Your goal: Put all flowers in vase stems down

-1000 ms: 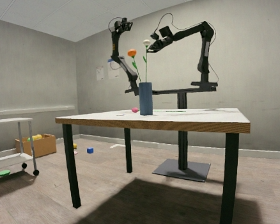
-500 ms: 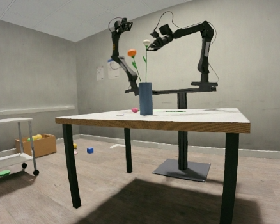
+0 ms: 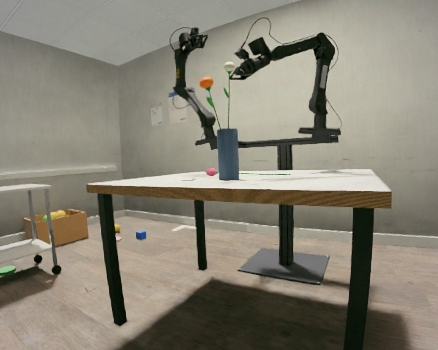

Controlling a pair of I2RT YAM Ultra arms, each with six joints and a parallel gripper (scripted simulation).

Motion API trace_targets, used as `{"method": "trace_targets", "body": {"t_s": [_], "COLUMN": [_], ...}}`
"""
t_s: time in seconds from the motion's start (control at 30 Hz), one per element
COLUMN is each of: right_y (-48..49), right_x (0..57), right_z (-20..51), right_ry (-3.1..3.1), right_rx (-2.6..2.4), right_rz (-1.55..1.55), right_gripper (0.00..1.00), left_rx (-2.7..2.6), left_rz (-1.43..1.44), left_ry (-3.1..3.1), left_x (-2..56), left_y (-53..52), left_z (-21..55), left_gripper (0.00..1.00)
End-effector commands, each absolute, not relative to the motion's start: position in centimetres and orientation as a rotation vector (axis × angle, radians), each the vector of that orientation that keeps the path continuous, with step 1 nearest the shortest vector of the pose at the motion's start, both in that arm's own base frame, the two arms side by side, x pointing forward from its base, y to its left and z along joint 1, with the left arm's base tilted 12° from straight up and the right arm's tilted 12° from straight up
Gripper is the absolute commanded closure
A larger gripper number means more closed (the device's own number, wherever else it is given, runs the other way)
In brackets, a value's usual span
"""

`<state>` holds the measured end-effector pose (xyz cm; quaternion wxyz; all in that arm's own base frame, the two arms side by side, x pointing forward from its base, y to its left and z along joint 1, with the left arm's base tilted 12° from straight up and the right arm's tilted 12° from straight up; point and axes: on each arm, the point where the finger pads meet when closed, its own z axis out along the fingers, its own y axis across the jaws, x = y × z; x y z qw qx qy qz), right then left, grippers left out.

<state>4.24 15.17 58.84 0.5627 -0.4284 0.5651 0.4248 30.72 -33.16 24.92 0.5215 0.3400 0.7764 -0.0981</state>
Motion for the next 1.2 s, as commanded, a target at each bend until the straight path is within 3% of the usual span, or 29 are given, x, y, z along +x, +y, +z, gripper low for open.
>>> {"method": "trace_targets", "body": {"t_s": [0.0, 0.77, 1.17], "right_y": [15.4, 15.4, 15.4], "right_x": [4.2, 4.2, 4.2], "right_z": [59.5, 59.5, 59.5], "right_ry": [1.324, 1.324, 1.324], "right_rx": [-0.998, -0.998, -0.998], "right_rz": [1.011, 1.011, 1.011], "right_gripper": [0.70, 0.70, 0.70], "left_rx": [0.811, 0.810, 0.807], "left_rz": [-0.248, -0.247, -0.240], "left_ry": [1.855, 1.851, 1.856], "left_x": [29.8, 22.8, 22.6], "left_y": [-32.8, -26.6, -26.1], "left_z": [25.4, 25.0, 24.7], "left_gripper": [0.40, 0.40, 0.40]}}
